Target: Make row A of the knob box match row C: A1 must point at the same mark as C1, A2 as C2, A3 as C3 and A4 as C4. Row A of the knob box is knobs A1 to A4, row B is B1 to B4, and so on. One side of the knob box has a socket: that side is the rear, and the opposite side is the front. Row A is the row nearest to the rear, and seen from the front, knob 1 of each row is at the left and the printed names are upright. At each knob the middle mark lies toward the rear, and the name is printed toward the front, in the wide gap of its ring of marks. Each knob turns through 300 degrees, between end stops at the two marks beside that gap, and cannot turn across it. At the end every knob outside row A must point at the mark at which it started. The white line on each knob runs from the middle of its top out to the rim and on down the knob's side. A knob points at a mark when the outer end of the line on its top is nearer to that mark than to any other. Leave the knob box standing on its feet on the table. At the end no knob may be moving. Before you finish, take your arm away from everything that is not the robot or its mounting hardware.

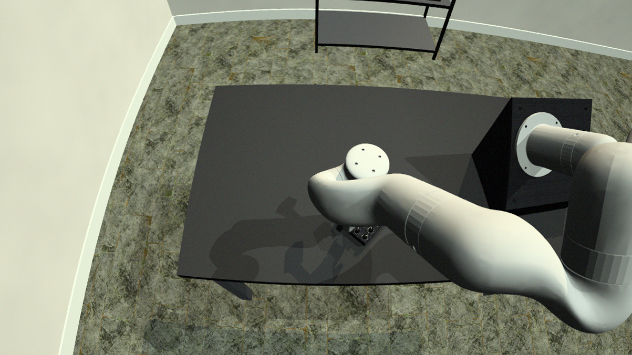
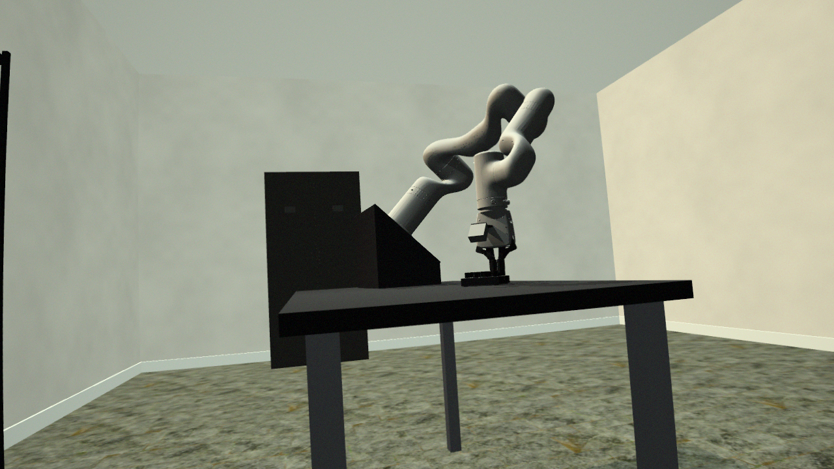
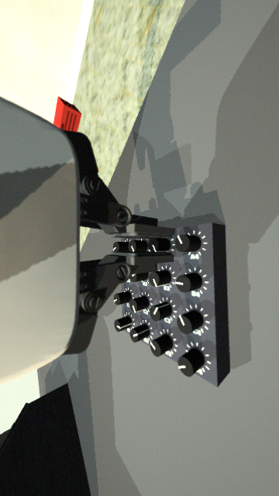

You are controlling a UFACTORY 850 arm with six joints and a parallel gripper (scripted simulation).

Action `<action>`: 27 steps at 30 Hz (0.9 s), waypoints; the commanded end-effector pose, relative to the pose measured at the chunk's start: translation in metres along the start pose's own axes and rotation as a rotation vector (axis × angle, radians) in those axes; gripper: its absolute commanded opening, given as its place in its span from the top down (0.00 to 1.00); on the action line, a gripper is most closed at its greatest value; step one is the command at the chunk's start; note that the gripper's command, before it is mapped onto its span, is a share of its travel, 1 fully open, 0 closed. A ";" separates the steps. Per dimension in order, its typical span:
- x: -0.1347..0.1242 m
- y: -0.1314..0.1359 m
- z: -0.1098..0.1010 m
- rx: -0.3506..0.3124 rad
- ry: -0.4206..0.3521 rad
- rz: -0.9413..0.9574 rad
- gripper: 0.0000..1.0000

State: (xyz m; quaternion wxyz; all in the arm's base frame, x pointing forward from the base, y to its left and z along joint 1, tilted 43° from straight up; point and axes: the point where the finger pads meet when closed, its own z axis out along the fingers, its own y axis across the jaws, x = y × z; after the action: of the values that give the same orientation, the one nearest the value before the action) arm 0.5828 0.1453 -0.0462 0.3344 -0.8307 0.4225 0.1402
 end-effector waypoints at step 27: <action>0.000 -0.001 -0.001 0.001 0.001 -0.050 0.92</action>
State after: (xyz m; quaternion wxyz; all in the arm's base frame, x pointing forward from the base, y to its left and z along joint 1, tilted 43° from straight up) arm 0.5828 0.1453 -0.0462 0.3368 -0.8382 0.4074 0.1342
